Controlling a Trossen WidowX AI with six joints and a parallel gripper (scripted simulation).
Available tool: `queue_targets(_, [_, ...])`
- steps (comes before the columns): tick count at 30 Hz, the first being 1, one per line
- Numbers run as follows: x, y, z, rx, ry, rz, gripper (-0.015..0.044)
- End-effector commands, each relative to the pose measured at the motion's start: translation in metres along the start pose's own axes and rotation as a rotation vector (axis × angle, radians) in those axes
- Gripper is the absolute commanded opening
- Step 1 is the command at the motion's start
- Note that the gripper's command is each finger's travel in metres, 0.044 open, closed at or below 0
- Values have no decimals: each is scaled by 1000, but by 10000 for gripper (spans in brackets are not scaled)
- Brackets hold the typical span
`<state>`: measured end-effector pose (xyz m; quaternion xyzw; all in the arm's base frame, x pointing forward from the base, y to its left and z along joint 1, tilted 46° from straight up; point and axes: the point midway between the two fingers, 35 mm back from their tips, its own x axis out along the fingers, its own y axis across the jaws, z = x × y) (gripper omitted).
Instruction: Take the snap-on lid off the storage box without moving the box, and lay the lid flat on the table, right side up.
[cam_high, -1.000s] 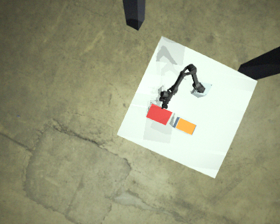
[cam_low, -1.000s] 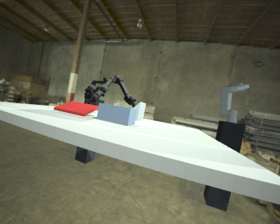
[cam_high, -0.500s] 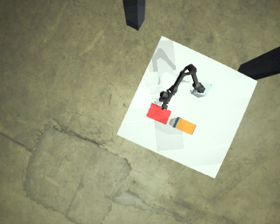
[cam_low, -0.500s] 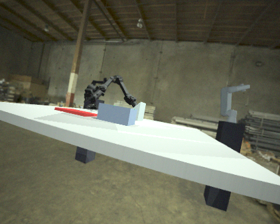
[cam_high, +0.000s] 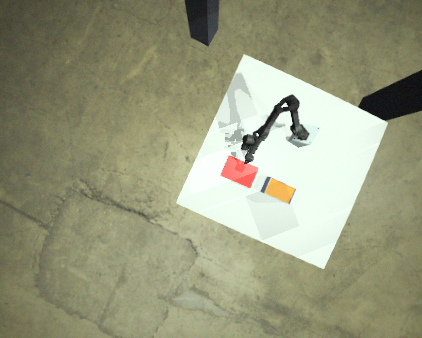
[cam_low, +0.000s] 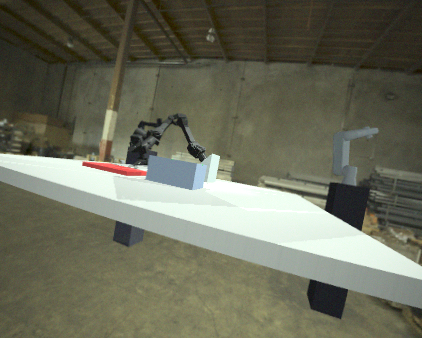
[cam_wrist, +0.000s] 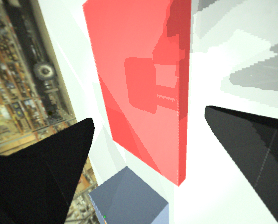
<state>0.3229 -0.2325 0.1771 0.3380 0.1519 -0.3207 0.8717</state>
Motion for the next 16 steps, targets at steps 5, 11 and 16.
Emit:
queue_targets(5, [-13,-12,-2,-3,4,-2,440])
queue_targets(11, [-22,-20,-2,-4,5,-2,440])
queue_targets(16, [-30,-26,-2,-4,5,-3,440])
